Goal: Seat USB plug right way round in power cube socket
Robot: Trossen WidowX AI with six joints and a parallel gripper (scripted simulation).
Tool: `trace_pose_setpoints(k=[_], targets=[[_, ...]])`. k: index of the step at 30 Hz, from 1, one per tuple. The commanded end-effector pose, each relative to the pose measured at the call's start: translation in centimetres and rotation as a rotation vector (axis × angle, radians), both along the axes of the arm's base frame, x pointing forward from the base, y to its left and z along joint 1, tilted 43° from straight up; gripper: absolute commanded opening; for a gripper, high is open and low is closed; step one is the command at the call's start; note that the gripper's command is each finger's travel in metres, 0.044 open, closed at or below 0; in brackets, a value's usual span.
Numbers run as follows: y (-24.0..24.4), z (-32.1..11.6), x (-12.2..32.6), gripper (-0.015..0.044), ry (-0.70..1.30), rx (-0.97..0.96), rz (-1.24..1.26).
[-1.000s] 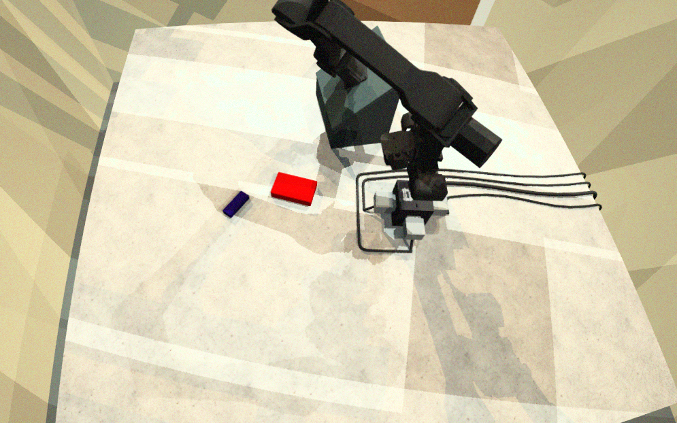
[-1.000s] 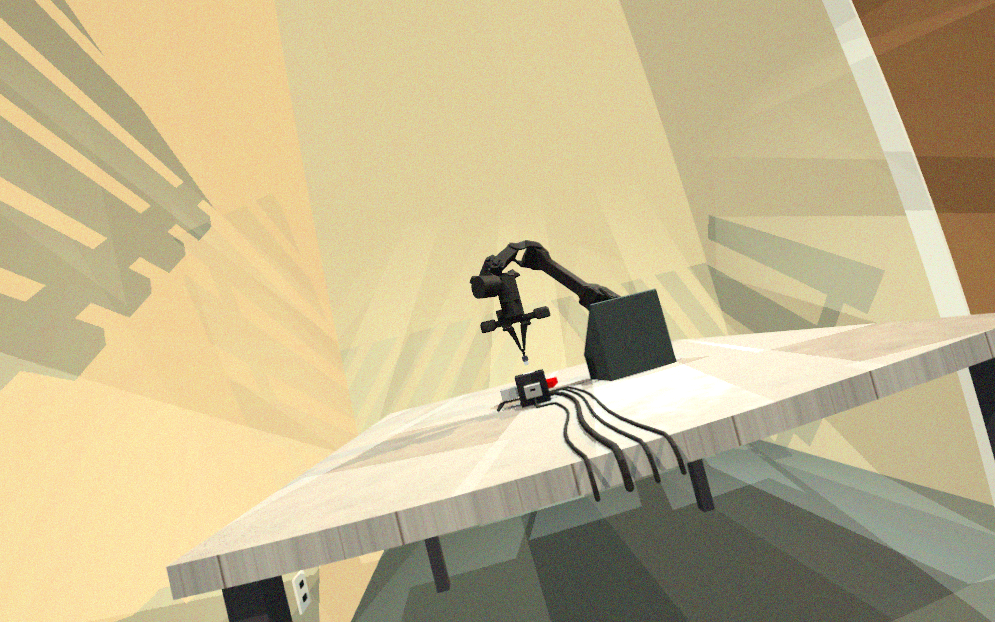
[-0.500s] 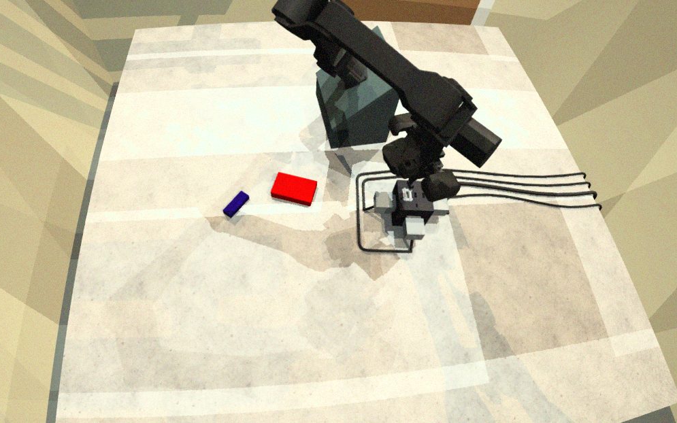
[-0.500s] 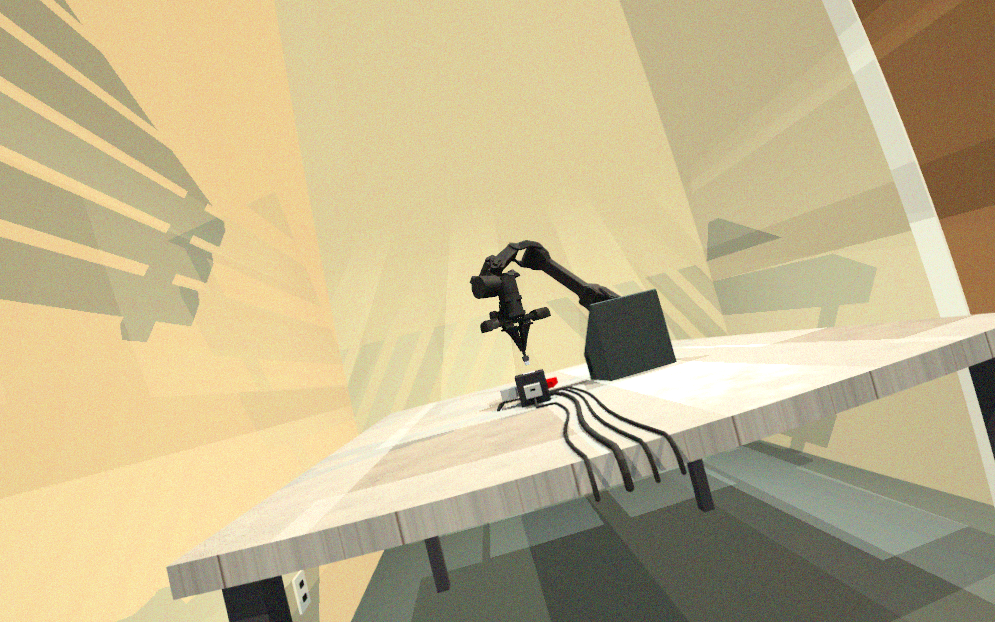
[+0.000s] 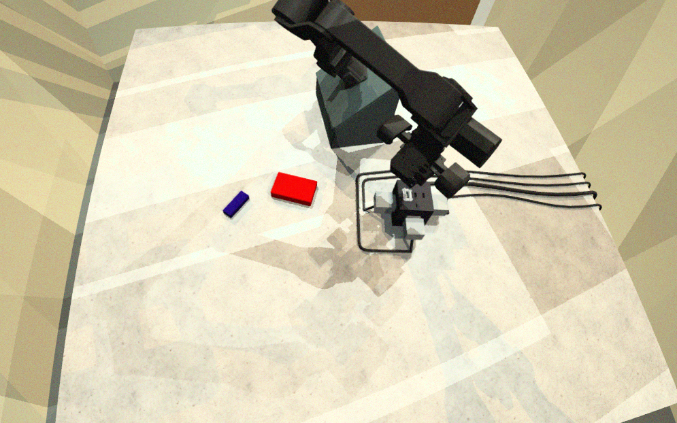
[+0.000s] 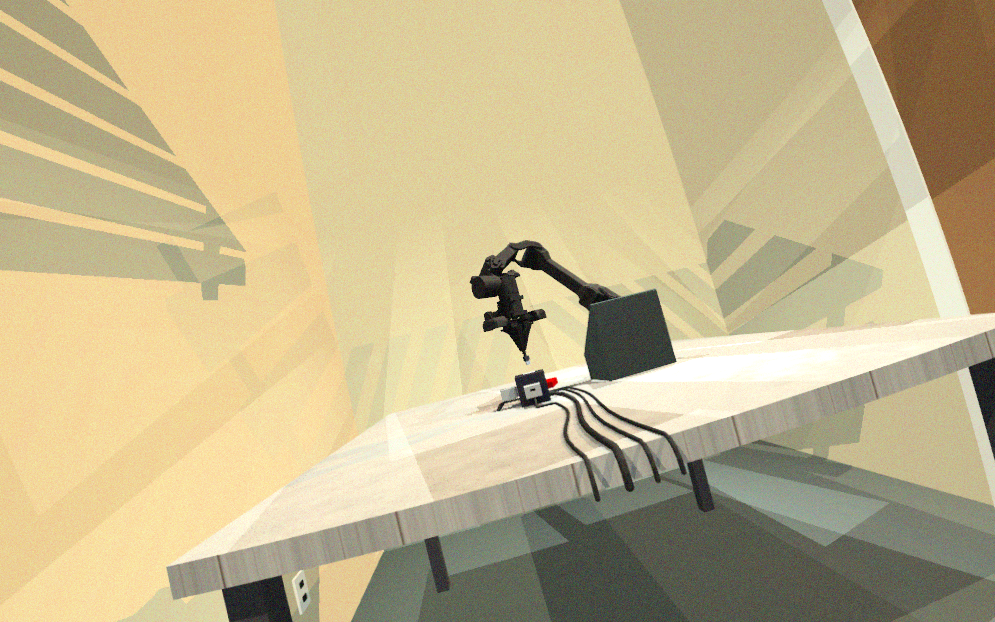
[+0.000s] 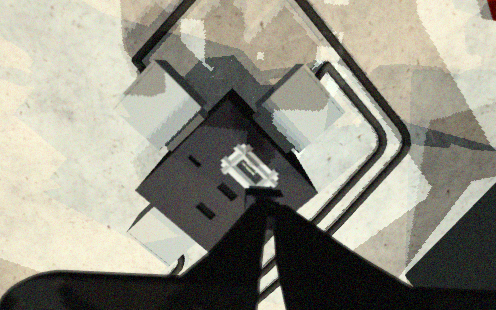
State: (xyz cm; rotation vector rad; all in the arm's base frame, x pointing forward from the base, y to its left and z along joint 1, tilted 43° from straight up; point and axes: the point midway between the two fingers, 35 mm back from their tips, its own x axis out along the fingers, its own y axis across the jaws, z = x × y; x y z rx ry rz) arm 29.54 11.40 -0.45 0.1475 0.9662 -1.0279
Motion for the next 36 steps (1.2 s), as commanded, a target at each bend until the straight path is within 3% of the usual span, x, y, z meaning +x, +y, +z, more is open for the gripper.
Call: trace_pose_setpoints(k=[1, 36], targets=[[0.00, -0.03, 0.00, 0.0000, 0.077, -0.018, 0.087], [0.00, -0.03, 0.00, 0.0000, 0.678, -0.166, 0.763]])
